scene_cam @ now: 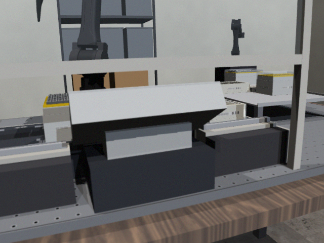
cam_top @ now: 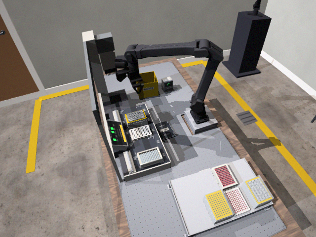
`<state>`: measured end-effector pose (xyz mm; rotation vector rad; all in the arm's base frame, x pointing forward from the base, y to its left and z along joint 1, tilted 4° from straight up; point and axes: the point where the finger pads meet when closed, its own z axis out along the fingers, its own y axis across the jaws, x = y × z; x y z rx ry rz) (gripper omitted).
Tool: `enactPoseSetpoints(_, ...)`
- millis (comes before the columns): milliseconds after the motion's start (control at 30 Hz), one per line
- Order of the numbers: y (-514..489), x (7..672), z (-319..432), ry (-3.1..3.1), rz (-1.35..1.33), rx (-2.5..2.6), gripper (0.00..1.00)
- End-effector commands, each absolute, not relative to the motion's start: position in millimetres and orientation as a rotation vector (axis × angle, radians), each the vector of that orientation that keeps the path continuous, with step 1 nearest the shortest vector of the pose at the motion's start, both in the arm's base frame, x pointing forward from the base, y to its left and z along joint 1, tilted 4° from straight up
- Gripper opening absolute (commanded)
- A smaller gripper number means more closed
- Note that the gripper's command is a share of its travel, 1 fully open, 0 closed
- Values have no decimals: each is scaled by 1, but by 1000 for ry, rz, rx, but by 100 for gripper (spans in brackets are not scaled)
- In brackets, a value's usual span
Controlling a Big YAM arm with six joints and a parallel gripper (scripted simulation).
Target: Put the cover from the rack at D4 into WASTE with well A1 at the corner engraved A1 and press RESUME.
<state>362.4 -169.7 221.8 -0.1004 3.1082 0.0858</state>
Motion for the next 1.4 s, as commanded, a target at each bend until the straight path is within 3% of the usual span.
enactPoseSetpoints(0, -163, 371, 233, 3075, 55, -52, 100)
enactPoseSetpoints(700, -82, 424, 247, 3055, 58, -53, 100)
enactPoseSetpoints(1367, -88, 421, 253, 3041, 55, -37, 100)
